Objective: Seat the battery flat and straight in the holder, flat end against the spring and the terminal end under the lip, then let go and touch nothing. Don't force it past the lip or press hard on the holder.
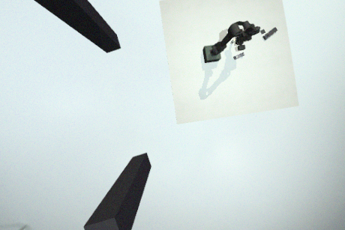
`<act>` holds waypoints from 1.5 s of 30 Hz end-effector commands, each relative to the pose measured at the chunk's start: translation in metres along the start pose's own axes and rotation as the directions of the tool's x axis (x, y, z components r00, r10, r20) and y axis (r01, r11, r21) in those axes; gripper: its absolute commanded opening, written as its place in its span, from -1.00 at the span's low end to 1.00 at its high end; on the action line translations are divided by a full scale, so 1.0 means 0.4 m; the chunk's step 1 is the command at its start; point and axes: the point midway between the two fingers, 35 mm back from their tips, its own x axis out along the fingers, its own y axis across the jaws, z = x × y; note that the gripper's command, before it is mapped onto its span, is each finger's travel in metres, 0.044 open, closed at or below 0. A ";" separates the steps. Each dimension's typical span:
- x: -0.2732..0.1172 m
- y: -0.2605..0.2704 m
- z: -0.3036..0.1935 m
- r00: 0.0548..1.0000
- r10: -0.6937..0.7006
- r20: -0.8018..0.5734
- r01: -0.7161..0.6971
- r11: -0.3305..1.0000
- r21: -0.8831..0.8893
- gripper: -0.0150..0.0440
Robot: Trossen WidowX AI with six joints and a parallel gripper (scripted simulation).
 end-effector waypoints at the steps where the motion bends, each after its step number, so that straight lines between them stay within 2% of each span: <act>1: 0.057 -0.005 -0.015 1.000 -0.007 -0.017 0.007 1.000 0.005 -0.49; 45: 0.057 0.158 -0.014 1.000 -0.002 -0.017 0.002 1.000 0.005 -0.49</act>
